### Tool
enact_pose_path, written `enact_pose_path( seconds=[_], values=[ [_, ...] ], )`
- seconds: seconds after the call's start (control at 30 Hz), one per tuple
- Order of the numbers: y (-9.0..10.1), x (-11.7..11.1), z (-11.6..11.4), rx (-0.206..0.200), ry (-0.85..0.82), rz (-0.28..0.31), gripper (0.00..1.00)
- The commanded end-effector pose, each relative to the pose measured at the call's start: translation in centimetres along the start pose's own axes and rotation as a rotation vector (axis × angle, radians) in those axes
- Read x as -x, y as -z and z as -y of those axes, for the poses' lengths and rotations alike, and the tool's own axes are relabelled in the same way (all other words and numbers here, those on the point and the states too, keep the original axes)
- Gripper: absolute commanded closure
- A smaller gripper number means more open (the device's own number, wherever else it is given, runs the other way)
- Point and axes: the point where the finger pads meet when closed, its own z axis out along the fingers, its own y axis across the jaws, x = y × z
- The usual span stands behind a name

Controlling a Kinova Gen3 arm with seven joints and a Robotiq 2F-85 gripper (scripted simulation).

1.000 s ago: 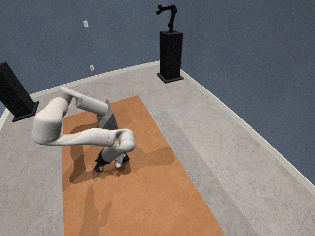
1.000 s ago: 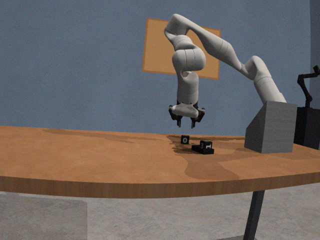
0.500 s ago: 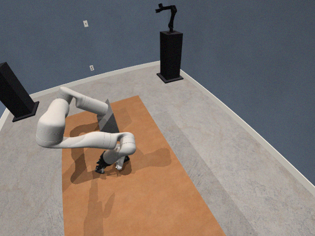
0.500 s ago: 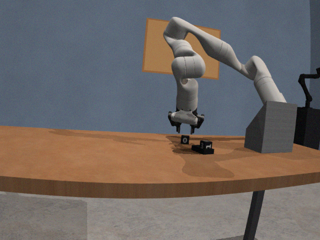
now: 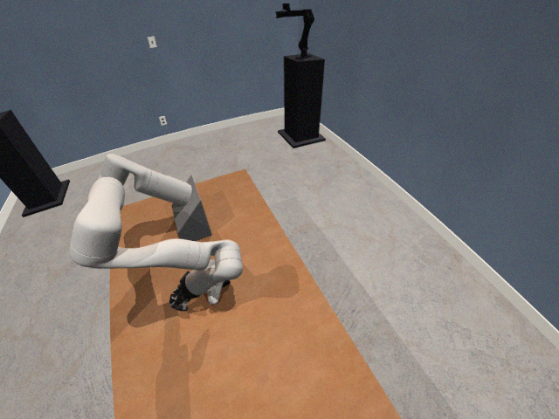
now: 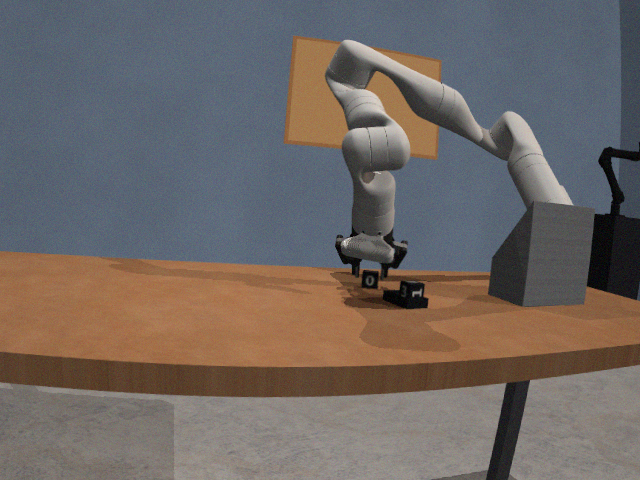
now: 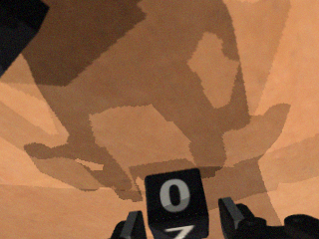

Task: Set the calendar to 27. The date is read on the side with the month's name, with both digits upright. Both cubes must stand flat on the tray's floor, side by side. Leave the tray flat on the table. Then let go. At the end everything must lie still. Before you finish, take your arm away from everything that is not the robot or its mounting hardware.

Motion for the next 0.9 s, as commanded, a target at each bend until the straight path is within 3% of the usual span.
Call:
enact_pose_path(
  seconds=[0.0,0.87],
  values=[
    [-0.28,-0.27,0.12,-0.002,0.003,0.002,0.52],
    [-0.75,-0.73,0.12,-0.002,0.003,0.002,0.52]
  ],
)
